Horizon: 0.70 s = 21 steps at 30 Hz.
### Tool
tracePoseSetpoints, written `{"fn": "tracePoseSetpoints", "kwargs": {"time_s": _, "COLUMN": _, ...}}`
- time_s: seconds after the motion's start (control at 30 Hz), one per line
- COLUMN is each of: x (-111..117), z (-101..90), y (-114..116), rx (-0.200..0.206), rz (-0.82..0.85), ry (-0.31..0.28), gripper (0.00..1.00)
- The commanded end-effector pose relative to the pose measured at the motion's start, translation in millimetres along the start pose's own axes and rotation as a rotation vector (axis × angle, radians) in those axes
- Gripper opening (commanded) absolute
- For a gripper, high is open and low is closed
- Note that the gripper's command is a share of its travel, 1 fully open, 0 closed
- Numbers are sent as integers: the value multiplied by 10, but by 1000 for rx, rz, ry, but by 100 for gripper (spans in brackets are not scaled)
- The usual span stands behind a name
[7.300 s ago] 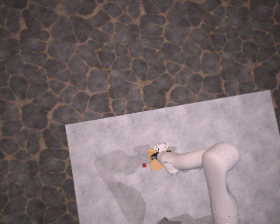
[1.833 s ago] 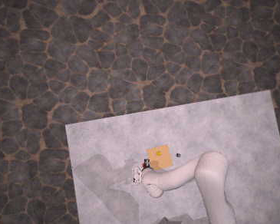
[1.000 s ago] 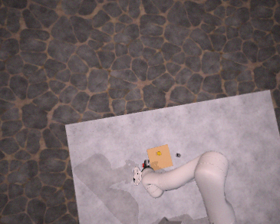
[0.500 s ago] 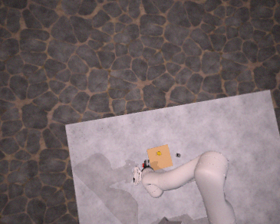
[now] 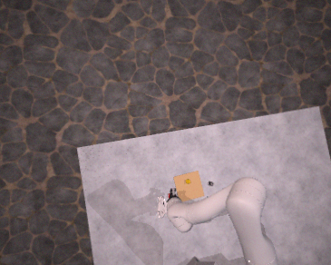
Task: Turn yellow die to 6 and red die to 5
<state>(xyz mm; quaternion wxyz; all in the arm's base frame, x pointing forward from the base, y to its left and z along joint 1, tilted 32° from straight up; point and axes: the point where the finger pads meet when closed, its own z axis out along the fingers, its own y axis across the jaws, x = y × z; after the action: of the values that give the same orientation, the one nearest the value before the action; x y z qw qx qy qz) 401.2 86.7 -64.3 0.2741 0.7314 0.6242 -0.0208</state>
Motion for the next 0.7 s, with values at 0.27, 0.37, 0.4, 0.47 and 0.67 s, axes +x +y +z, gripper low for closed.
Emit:
{"fn": "tracePoseSetpoints", "kwargs": {"time_s": 0.27, "x": 3, "z": 156, "y": -4, "rx": 2, "rz": -1, "ry": -1, "gripper": 35}}
{"fn": "tracePoseSetpoints", "kwargs": {"time_s": 0.37, "x": 4, "z": 201, "y": -2, "rx": 2, "rz": -1, "ry": -1, "gripper": 35}}
{"fn": "tracePoseSetpoints", "kwargs": {"time_s": 0.4, "x": 4, "z": 216, "y": -2, "rx": 2, "rz": -1, "ry": -1, "gripper": 35}}
{"fn": "tracePoseSetpoints", "kwargs": {"time_s": 0.47, "x": 4, "z": 230, "y": -1, "rx": 2, "rz": -1, "ry": -1, "gripper": 35}}
{"fn": "tracePoseSetpoints", "kwargs": {"time_s": 0.67, "x": 6, "z": 294, "y": 1, "rx": 2, "rz": -1, "ry": -1, "gripper": 35}}
